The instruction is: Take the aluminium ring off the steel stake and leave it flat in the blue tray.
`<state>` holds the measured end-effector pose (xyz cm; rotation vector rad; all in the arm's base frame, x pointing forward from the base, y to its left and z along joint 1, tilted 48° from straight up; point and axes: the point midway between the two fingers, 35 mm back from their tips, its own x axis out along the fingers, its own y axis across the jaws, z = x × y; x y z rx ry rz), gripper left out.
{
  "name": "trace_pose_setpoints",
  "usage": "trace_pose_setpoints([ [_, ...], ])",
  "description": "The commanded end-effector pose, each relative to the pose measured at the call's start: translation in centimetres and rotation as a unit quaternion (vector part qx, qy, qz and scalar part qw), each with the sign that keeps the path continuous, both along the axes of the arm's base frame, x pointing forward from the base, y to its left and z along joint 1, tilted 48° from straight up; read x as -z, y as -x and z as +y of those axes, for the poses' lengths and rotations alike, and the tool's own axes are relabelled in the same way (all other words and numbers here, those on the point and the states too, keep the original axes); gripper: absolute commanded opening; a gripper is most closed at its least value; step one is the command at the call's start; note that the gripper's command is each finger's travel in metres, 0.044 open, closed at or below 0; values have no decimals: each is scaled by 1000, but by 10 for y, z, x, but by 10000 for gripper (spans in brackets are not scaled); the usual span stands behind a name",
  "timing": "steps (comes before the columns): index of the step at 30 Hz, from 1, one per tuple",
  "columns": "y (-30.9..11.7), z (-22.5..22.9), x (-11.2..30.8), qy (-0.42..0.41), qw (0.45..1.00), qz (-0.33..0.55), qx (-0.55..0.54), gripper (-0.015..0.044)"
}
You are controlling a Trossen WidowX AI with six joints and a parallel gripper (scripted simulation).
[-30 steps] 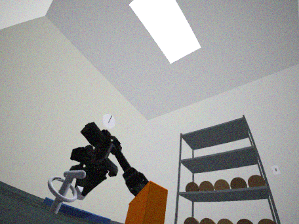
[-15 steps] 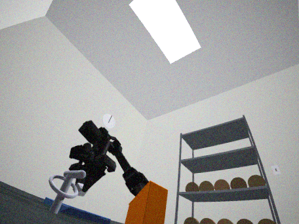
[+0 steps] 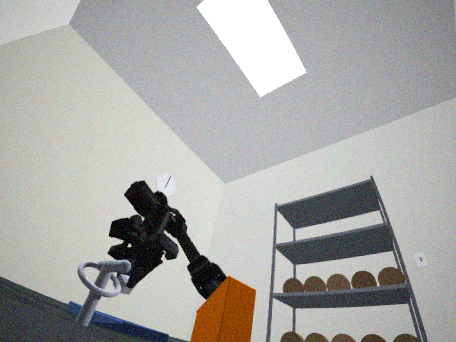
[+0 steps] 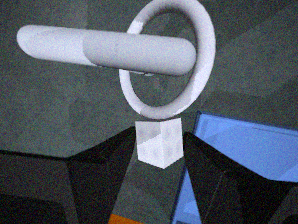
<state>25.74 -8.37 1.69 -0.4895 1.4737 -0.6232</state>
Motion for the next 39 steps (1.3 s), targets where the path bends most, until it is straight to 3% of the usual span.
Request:
trace_pose_setpoints([
  [1,-1,2,-3,3,1000,-2,0,0],
  [39,-8,38,22,135,991,22,-1,0],
])
